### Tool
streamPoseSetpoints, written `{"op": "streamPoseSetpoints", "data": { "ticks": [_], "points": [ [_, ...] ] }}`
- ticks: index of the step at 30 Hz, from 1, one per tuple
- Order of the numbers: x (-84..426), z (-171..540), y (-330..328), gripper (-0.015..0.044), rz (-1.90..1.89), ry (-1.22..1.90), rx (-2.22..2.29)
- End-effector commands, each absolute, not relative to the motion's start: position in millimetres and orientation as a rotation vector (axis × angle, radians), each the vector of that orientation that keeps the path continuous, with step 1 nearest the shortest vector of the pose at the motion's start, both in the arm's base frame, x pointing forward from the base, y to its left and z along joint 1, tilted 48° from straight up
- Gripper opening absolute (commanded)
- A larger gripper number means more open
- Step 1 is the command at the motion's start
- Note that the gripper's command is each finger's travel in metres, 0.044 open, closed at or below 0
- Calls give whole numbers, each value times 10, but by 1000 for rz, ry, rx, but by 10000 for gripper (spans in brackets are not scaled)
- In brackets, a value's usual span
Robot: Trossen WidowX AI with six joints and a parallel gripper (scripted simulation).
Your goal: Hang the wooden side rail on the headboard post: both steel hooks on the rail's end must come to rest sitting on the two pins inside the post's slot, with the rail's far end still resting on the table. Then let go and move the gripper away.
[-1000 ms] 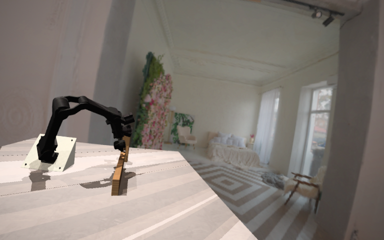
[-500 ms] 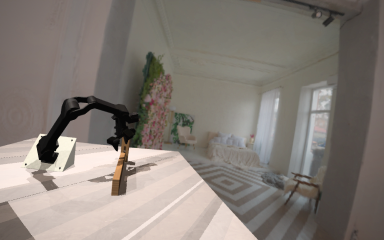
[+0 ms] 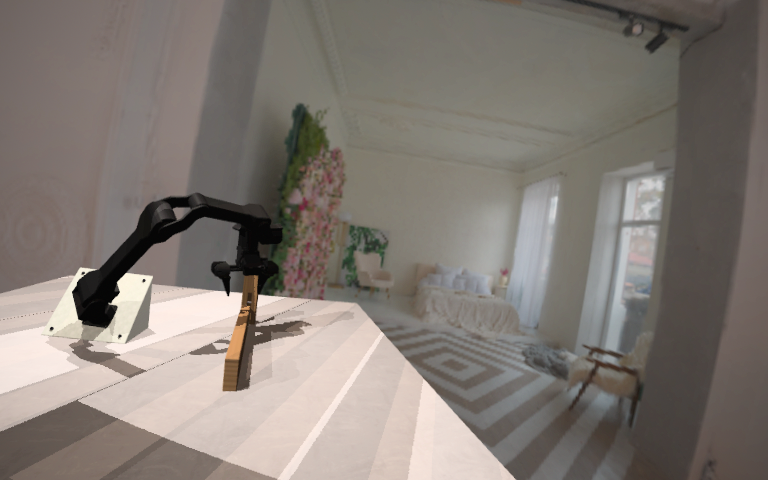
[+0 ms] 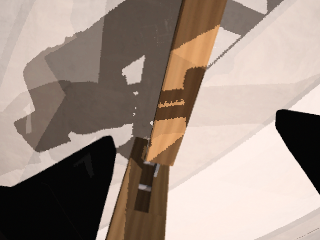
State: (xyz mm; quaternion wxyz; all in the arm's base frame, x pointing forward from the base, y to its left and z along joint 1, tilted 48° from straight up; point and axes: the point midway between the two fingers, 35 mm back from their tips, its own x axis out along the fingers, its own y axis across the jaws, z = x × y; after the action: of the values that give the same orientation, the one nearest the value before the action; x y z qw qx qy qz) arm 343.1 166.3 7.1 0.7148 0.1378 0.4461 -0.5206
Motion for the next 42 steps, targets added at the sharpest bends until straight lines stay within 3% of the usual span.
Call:
{"op": "streamPoseSetpoints", "data": {
  "ticks": [1, 42],
  "points": [
    [3508, 217, 1710, 440, -1389, 640, 525],
    [3565, -242, 1225, 440, -1392, 643, 507]
  ]
}}
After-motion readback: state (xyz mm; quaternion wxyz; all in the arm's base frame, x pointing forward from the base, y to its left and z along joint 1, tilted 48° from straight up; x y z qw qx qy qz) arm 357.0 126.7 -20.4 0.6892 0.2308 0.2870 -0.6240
